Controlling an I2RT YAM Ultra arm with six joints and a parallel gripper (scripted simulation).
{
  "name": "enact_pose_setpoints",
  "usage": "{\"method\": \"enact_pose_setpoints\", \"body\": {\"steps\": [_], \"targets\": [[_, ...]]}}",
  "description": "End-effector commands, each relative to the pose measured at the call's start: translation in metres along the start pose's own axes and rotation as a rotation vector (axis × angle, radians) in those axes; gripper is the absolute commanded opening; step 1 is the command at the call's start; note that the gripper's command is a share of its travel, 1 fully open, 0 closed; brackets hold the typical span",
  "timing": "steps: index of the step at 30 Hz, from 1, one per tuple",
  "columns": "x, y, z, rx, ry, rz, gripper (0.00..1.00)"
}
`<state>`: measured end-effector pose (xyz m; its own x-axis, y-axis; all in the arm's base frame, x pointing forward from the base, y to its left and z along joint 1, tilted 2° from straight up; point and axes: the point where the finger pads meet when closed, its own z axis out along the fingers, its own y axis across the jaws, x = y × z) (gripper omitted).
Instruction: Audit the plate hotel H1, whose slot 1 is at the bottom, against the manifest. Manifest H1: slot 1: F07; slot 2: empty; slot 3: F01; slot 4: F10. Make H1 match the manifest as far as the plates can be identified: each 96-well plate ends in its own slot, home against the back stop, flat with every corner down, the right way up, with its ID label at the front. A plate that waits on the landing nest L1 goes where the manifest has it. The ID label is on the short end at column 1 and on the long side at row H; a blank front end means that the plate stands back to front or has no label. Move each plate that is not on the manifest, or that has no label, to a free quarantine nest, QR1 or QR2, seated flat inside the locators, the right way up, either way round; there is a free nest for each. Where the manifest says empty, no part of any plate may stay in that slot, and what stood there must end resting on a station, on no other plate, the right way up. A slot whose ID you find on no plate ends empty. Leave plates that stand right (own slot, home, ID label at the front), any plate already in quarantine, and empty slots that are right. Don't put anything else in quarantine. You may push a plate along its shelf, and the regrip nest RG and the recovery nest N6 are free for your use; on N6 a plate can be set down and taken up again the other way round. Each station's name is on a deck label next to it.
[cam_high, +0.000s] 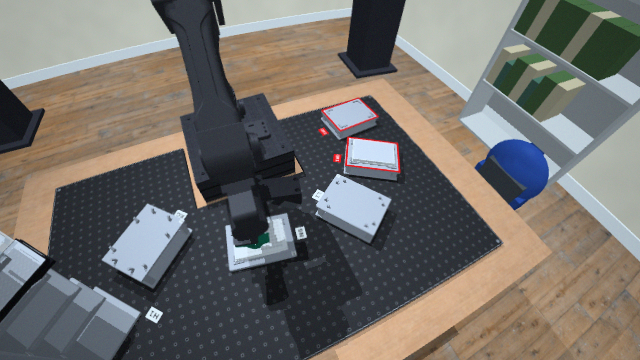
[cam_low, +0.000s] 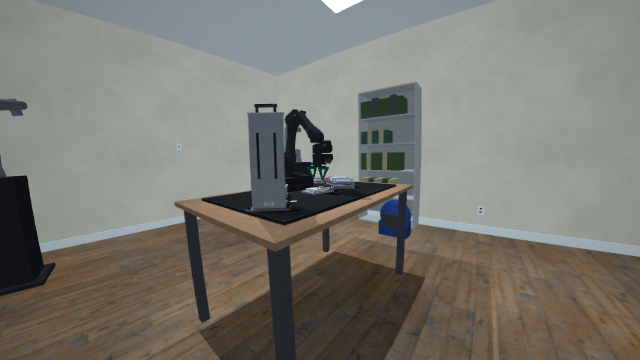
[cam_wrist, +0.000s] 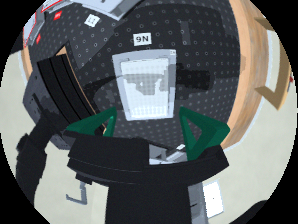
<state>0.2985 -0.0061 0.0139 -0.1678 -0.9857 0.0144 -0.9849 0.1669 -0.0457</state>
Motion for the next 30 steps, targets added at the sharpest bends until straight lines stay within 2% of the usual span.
{"method": "enact_pose_setpoints", "body": {"steps": [1,27,30], "targets": [[-0.0005,-0.0009,-0.0030,0.006,-0.003,0.085,1.00],[-0.0005,-0.0009,-0.0031,0.005,-0.005,0.565,1.00],[-0.0005,-0.0009,-0.0031,0.005,-0.005,0.585,1.00]]}}
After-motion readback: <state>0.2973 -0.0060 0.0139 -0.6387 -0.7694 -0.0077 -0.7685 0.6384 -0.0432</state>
